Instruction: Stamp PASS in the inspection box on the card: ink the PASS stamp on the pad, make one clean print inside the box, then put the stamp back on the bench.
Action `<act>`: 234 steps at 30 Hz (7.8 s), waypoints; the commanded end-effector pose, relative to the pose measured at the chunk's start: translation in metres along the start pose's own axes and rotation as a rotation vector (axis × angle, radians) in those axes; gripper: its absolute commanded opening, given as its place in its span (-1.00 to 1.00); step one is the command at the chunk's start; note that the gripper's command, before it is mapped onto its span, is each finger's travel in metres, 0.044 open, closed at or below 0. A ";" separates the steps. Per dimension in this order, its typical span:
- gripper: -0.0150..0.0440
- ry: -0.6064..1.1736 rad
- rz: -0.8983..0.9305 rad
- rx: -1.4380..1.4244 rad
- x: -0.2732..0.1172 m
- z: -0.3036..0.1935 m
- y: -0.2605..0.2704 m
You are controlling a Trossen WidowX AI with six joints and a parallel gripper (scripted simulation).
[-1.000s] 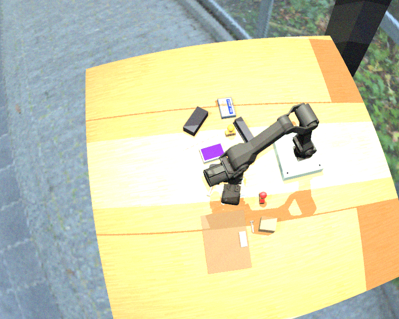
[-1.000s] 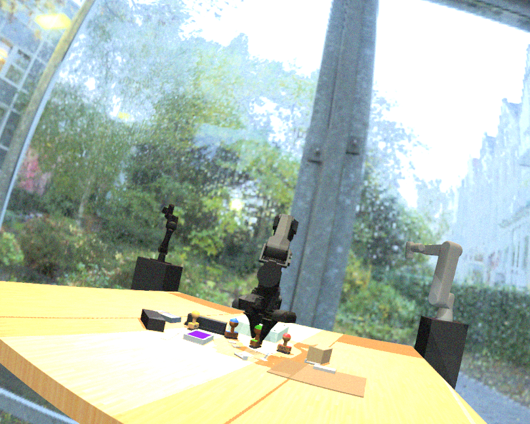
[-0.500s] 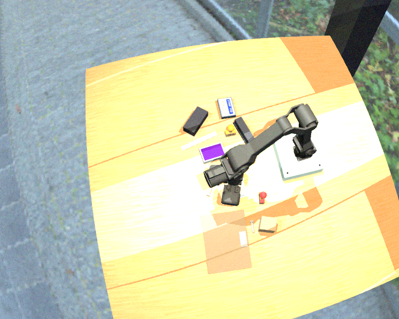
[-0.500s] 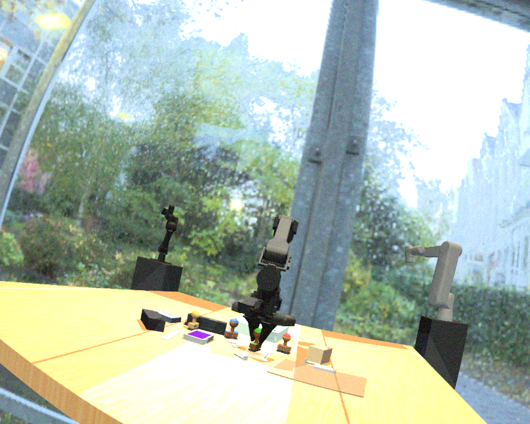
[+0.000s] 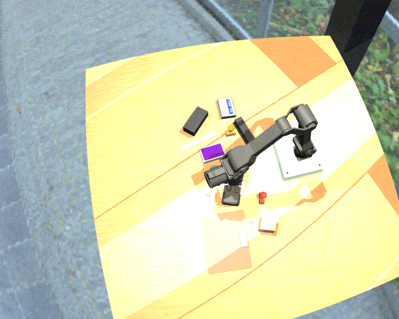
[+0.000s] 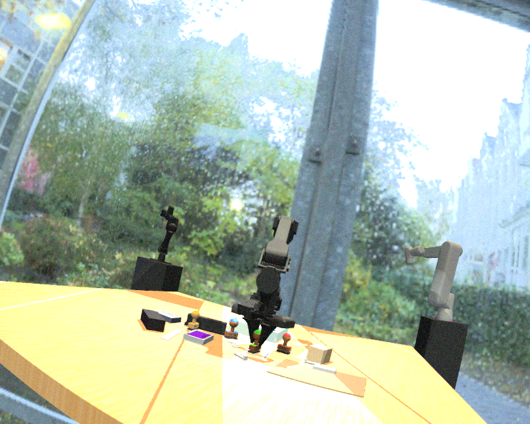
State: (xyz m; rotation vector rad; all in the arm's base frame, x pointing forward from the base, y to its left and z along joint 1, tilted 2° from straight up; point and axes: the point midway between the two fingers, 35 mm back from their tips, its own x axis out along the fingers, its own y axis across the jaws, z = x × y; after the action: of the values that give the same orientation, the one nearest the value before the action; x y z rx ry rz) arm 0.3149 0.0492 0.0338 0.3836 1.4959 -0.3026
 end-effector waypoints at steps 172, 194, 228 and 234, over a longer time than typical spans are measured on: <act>-0.49 -0.003 -0.002 0.005 -0.066 0.001 0.001; -0.49 -0.009 -0.006 -0.001 -0.067 0.092 -0.047; -0.49 -0.009 -0.006 -0.001 -0.019 0.094 -0.047; -0.49 -0.009 -0.006 -0.001 -0.009 0.093 -0.048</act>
State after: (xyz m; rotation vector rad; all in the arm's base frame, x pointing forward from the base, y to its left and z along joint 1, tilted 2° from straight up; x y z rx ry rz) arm 0.3788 -0.0346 0.0504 0.3767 1.4830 -0.3117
